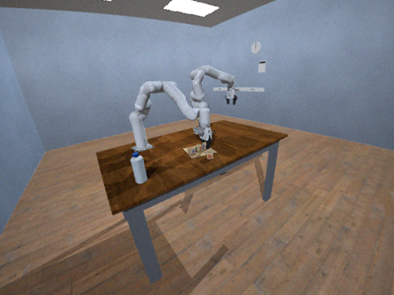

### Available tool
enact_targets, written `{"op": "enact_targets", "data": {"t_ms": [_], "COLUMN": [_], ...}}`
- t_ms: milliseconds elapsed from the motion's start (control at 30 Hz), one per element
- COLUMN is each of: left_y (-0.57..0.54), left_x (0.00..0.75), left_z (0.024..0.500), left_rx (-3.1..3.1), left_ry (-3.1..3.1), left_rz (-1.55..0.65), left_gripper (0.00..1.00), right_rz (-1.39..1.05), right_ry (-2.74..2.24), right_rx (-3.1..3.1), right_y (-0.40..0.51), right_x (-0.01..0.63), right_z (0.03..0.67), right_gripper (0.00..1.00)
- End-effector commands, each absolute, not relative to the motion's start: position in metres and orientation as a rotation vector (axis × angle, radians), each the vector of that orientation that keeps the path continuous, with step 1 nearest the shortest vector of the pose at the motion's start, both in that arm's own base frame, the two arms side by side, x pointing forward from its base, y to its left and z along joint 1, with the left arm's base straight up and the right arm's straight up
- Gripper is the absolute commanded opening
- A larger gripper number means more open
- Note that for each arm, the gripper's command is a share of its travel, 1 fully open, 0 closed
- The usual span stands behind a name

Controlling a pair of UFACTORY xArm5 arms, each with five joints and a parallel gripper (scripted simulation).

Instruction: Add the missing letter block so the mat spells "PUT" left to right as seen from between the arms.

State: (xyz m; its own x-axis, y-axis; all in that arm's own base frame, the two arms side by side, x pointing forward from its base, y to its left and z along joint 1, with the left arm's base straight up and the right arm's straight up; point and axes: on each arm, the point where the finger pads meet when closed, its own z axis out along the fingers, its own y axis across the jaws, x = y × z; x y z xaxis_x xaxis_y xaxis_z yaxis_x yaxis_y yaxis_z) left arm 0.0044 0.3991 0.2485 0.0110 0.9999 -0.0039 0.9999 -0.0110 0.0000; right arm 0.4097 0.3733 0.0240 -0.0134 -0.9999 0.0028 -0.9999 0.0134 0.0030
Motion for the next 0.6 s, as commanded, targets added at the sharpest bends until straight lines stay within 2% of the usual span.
{"op": "enact_targets", "data": {"t_ms": [0, 33, 100, 133, 567], "left_y": [0.4000, 0.4000, 0.4000, 0.4000, 0.4000], "left_x": [0.0044, 0.0044, 0.0044, 0.0044, 0.0044], "left_z": [0.2500, 0.2500, 0.2500, 0.2500, 0.2500], "left_rx": [2.234, 2.234, 2.234, 2.234, 2.234], "left_ry": [2.209, 2.209, 2.209, 2.209, 2.209], "left_rz": [0.000, 0.000, 0.000, 0.000, 0.000], "left_gripper": [1.00, 1.00, 1.00, 1.00, 1.00], "right_rz": [0.000, 0.000, 0.000, 0.000, 0.000], "right_ry": [-2.236, -2.236, -2.236, -2.236, -2.236], "right_rx": [2.207, 2.207, 2.207, 2.207, 2.207], "right_y": [0.3742, 0.3742, 0.3742, 0.3742, 0.3742], "right_x": [0.4107, 0.4107, 0.4107, 0.4107, 0.4107], "right_z": [0.0257, 0.0257, 0.0257, 0.0257, 0.0265], "right_gripper": [0.54, 0.58, 0.58, 0.62, 0.62]}}
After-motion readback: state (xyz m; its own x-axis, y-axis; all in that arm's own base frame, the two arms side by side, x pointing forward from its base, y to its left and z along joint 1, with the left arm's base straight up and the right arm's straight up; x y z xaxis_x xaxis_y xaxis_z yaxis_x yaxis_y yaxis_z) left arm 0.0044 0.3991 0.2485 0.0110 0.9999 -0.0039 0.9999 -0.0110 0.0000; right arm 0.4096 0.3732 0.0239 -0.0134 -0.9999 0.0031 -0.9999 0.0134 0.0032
